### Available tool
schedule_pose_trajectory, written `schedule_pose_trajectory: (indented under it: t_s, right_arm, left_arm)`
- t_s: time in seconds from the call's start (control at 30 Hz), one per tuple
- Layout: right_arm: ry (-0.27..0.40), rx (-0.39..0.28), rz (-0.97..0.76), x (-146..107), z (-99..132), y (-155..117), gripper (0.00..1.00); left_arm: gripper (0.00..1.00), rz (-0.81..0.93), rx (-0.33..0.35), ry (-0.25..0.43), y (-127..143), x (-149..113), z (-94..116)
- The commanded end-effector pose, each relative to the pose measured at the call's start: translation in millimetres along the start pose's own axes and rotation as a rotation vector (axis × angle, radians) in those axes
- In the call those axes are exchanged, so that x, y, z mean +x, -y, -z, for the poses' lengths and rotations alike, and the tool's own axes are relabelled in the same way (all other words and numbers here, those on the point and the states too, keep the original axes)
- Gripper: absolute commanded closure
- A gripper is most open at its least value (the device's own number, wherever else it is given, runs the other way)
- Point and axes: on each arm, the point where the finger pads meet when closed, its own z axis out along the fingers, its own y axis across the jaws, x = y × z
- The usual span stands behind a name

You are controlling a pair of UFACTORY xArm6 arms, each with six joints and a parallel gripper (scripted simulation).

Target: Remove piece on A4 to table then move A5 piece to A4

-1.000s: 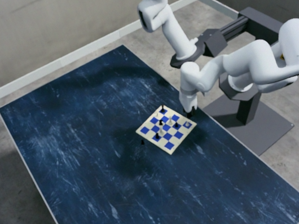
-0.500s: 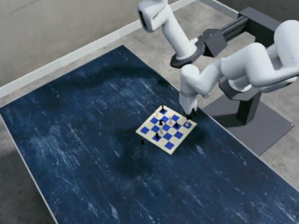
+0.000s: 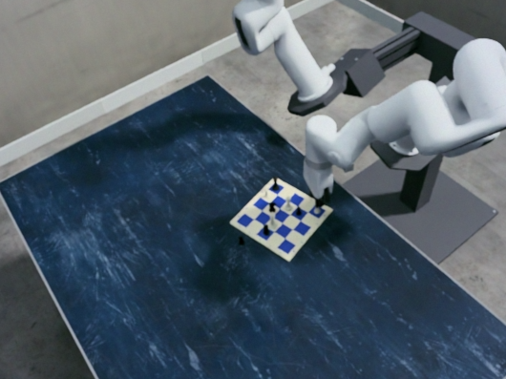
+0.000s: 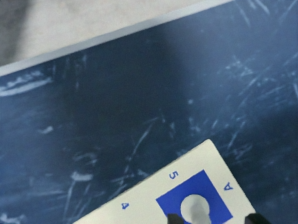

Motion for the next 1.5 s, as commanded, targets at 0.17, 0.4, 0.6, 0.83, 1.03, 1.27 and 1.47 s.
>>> schedule_pose_trajectory:
  t_s: [0.17, 0.4, 0.6, 0.83, 1.03, 1.27, 1.47]
  right_arm:
    - [-0.004, 0.0, 0.0, 0.9, 1.4, -0.1, 0.0]
    - [-0.004, 0.0, 0.0, 0.9, 1.4, -0.1, 0.0]
    - [-0.004, 0.0, 0.0, 0.9, 1.4, -0.1, 0.0]
    - [-0.004, 0.0, 0.0, 0.9, 1.4, -0.1, 0.0]
    - [-0.004, 0.0, 0.0, 0.9, 1.4, -0.1, 0.0]
    - [-0.004, 0.0, 0.0, 0.9, 1.4, -0.1, 0.0]
    - [-0.004, 0.0, 0.0, 0.9, 1.4, -0.1, 0.0]
  left_arm:
    - [0.65, 0.001, 0.0, 0.004, 0.2, -1.3, -8.9]
    - [0.65, 0.001, 0.0, 0.004, 0.2, -1.3, -11.5]
    - [0.65, 0.001, 0.0, 0.004, 0.3, -1.2, -12.4]
    - [0.65, 0.001, 0.0, 0.004, 0.3, -1.2, -12.4]
    - [0.65, 0.001, 0.0, 0.004, 0.3, -1.2, -12.5]
    - [0.65, 0.001, 0.0, 0.004, 0.3, -1.2, -16.4]
    - [0.65, 0.001, 0.0, 0.003, 0.3, -1.2, -22.8]
